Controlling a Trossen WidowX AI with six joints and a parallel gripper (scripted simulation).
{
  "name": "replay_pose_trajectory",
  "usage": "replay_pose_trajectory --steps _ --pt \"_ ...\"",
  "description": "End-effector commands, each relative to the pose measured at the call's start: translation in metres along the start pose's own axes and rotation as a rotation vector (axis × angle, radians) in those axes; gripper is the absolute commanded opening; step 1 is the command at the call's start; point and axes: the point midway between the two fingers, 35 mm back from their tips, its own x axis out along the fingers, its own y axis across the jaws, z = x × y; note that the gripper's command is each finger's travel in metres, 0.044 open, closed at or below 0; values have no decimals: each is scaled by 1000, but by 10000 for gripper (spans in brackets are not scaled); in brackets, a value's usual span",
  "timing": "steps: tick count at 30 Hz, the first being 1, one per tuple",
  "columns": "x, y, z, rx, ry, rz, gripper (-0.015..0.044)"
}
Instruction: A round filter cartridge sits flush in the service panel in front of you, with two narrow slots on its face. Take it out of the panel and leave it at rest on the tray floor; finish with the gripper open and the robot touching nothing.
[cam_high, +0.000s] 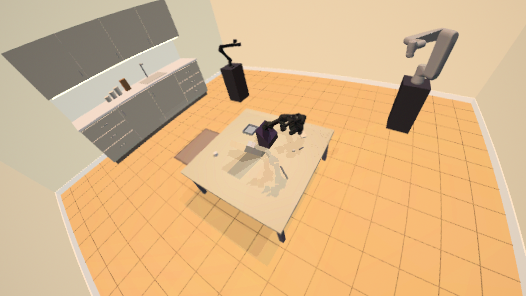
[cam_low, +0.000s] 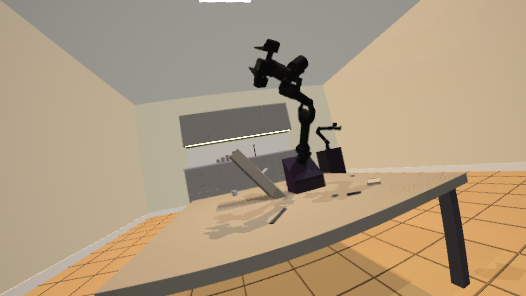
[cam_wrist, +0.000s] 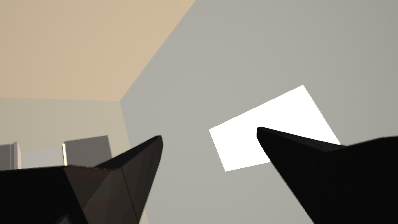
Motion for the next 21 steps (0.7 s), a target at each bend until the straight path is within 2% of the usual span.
replay_pose_trajectory --steps 1,6,11,16,21 --pt "1 0 1 -7 -2 -7 374" --pt "25 19 29 -189 -67 -162 243" --pt "54 61 57 -400 -186 -276 115" --pt "81 122 73 -595 -345 -312 115" --pt "102 198 69 -752 -527 -267 115"
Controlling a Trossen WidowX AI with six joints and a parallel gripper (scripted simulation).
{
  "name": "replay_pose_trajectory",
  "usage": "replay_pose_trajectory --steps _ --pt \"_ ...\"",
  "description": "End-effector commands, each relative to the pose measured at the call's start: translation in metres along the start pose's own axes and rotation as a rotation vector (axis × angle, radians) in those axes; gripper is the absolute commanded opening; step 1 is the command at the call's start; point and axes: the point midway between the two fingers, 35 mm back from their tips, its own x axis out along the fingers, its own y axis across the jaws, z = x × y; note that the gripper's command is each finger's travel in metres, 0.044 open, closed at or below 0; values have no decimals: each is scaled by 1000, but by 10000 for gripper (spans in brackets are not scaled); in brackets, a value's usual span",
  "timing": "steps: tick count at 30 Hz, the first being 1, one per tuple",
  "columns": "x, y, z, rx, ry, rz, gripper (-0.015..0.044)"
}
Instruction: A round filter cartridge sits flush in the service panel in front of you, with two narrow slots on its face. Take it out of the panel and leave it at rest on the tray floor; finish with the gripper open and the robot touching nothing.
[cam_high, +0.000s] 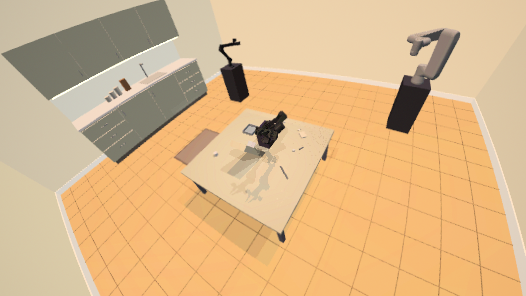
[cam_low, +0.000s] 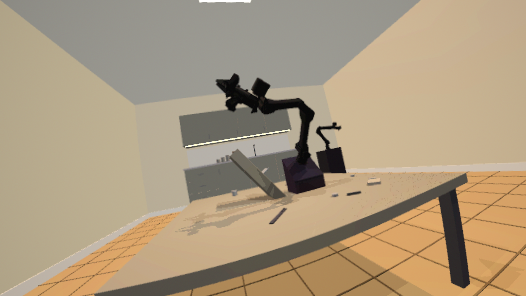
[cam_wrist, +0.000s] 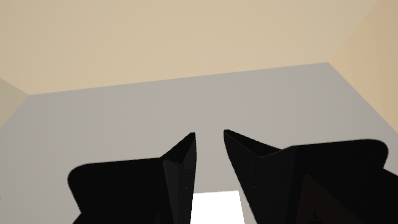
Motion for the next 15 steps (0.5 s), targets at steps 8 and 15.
replay_pose_trajectory --steps 8,15 --pt "-30 167 66 -127 -471 130 115" --pt "-91 263 92 -37 -770 251 115"
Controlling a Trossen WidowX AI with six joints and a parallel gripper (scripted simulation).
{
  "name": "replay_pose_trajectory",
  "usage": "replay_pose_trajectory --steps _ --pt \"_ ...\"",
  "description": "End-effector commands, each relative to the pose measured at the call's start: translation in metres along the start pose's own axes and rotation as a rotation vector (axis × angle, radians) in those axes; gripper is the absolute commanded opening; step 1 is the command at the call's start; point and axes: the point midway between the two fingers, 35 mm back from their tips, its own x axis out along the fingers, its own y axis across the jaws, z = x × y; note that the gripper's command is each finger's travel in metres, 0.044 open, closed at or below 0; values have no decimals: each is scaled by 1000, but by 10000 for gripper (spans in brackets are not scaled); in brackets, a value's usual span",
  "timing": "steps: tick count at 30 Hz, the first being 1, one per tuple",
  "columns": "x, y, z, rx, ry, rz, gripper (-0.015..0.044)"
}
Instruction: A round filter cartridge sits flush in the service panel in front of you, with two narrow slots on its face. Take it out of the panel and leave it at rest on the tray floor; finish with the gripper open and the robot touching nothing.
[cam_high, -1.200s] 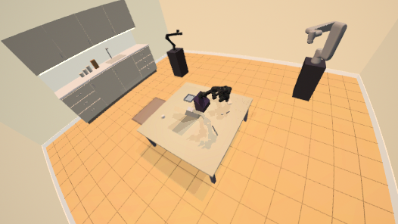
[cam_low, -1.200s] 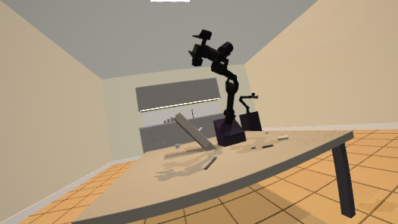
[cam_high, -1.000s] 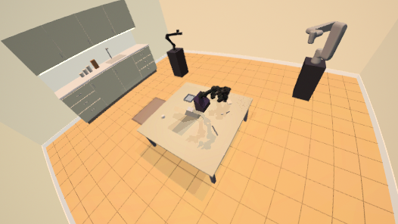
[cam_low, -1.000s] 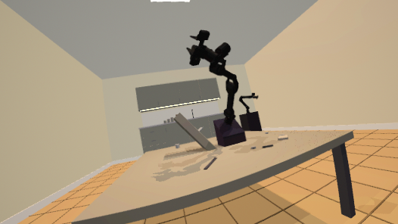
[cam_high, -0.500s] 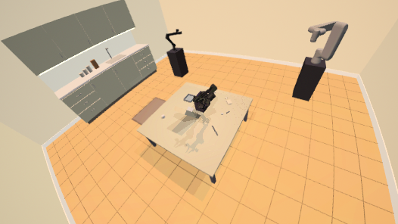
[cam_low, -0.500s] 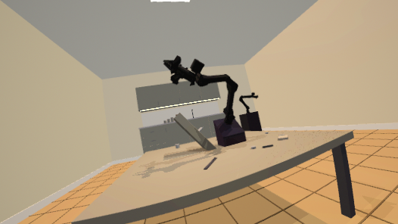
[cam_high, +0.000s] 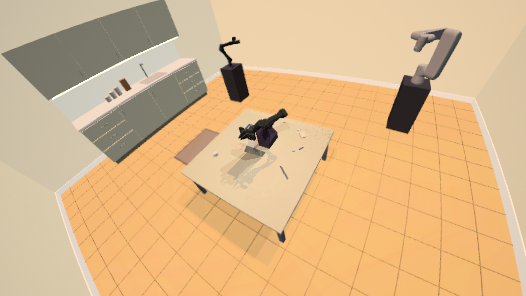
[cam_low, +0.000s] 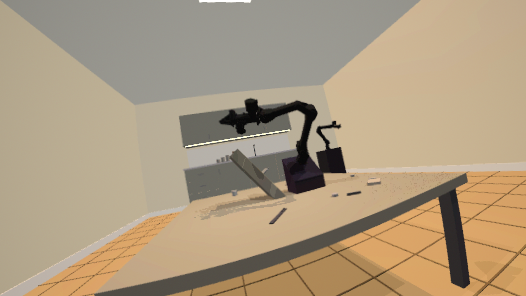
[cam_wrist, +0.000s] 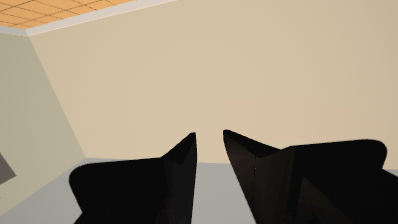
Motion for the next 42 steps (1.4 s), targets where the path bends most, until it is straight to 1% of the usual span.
replay_pose_trajectory --steps 1,5,9,13,15,30,42 --pt "-18 60 41 89 -194 51 115" --pt "-47 108 80 217 -365 86 115" --pt "-87 146 119 399 -524 108 115" --pt "-134 167 157 623 -658 104 115" --pt "-150 171 168 707 -697 95 115" --pt "-152 171 170 718 -702 93 115" --pt "-137 170 180 715 -705 98 115"
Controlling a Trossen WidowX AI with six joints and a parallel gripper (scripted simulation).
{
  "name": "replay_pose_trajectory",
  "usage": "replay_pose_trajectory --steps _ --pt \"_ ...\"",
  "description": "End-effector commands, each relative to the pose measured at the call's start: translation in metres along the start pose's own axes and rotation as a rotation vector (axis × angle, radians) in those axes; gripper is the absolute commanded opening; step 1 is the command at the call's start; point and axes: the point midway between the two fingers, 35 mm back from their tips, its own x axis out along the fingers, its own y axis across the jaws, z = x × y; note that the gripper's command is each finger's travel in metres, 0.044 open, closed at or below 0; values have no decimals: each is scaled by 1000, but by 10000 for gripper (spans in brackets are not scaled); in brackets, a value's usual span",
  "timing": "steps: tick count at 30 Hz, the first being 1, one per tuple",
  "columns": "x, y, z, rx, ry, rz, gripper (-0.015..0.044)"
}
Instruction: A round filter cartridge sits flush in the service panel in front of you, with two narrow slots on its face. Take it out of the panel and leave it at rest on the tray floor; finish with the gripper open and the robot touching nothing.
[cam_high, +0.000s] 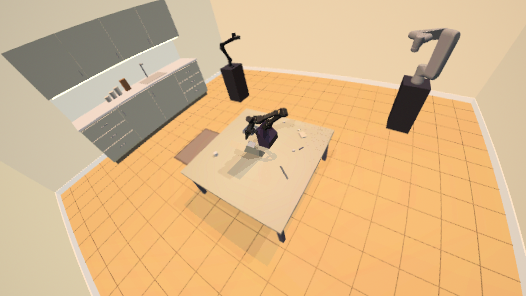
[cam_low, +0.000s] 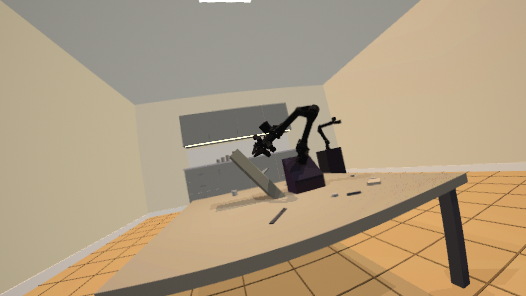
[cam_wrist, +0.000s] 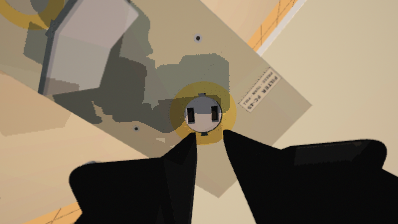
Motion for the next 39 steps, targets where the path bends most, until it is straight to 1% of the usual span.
replay_pose_trajectory --steps 1,23,39 --pt "8 3 1 9 -3 7 115" --pt "43 2 3 10 -2 -2 115" --pt "44 5 5 11 -2 -3 115"
